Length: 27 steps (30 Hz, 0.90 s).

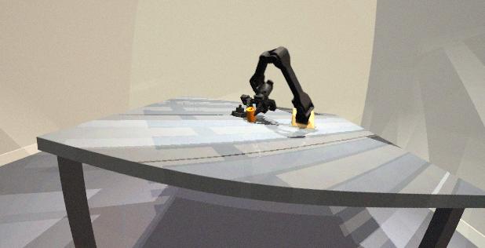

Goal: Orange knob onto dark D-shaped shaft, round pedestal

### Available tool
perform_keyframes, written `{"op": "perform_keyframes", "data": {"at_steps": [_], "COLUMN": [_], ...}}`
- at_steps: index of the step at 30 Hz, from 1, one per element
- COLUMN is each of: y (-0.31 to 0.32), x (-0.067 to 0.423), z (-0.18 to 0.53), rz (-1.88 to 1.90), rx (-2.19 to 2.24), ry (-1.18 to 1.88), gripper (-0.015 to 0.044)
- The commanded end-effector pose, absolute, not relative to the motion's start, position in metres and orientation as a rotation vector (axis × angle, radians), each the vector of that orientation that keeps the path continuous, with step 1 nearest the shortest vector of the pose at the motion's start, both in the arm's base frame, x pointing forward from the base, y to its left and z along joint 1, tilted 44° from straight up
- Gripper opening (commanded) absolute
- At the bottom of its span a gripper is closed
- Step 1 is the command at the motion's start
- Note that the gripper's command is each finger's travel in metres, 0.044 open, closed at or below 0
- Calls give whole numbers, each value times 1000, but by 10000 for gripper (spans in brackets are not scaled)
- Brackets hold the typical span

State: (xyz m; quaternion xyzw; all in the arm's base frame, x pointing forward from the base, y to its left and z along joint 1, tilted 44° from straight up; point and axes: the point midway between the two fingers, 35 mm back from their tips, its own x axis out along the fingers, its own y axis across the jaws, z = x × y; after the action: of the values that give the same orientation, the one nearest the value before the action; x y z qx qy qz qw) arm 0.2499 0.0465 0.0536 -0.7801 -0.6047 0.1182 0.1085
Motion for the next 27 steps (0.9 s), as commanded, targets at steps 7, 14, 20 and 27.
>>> {"op": "perform_keyframes", "data": {"at_steps": [7,14,20,27], "y": [45,45,45,45], "x": [249,249,249,249], "z": [52,52,52,52], "rz": [345,345,345,345], "rx": [-2299,-2299,-2299,-2299], "ry": [-1782,-1782,-1782,-1782], "gripper": [206,260,260,260]}}
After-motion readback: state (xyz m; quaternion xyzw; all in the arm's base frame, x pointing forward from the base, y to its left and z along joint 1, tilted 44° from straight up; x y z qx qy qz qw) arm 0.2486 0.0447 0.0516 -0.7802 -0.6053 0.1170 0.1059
